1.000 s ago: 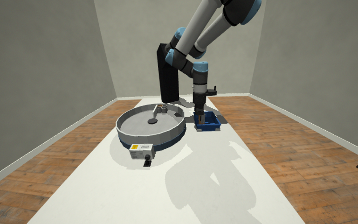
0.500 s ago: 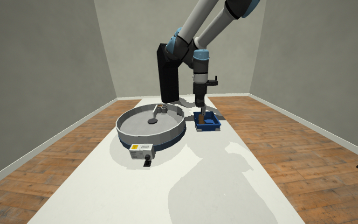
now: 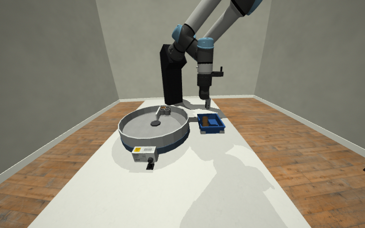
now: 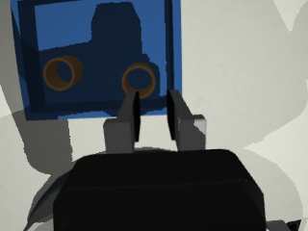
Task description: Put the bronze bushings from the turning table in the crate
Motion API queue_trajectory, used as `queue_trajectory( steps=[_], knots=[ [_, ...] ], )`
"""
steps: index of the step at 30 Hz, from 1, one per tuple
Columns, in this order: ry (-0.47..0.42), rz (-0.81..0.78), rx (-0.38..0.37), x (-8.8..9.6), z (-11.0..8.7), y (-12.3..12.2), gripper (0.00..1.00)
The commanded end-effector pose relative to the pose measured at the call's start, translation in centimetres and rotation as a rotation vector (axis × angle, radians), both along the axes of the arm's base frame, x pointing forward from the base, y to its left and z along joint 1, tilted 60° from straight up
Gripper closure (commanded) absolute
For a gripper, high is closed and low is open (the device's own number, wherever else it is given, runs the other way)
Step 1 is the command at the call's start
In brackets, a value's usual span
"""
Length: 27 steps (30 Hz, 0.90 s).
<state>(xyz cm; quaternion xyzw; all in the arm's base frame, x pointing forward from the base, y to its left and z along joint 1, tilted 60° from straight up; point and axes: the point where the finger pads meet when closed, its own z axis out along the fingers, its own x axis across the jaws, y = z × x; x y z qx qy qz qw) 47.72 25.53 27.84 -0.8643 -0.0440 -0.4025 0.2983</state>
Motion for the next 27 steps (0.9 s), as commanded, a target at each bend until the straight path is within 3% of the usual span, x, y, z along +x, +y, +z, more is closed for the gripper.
queue_trajectory(
  steps=[1,27],
  knots=[
    [0.006,0.006,-0.003,-0.81,0.6,-0.78,0.53],
    [0.003,0.003,-0.002,-0.64,0.52,-0.61,0.53]
  ],
)
